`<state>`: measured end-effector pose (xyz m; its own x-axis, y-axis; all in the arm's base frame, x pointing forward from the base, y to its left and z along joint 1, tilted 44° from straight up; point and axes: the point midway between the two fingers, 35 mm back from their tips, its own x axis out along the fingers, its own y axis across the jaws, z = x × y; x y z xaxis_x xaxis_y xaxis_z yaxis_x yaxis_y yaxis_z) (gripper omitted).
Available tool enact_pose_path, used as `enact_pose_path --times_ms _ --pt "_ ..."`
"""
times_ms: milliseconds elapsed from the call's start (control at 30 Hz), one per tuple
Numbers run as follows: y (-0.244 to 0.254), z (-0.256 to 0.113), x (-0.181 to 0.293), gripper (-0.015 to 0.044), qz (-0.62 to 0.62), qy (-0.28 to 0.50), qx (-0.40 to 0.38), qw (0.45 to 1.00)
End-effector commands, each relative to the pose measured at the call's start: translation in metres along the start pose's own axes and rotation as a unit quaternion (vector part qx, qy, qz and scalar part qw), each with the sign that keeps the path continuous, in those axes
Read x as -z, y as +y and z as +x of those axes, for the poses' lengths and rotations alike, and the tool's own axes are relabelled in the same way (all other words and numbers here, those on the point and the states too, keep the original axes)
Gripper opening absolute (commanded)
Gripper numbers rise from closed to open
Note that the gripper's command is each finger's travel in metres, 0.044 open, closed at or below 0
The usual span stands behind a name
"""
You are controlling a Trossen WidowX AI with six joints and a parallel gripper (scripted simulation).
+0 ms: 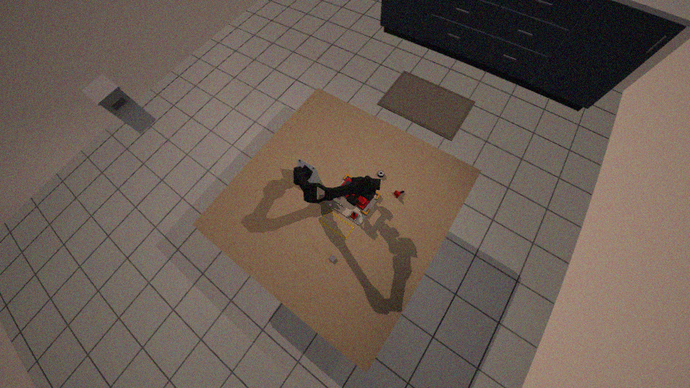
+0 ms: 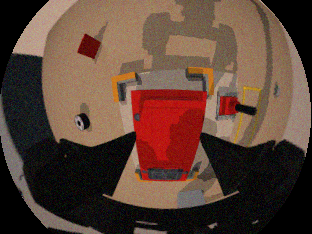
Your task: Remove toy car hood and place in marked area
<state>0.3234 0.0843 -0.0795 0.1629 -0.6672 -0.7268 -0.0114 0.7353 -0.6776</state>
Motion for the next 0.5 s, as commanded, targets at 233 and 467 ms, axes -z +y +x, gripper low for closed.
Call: enact_pose_path --times_ms 233,467 --pt "-0.0001 0.0025 0.0001 0.0361 0.000 0.000 0.000 1.000" --pt "-0.0001 0.0025 0.0001 0.0295 0.000 0.000 0.000 1.000"
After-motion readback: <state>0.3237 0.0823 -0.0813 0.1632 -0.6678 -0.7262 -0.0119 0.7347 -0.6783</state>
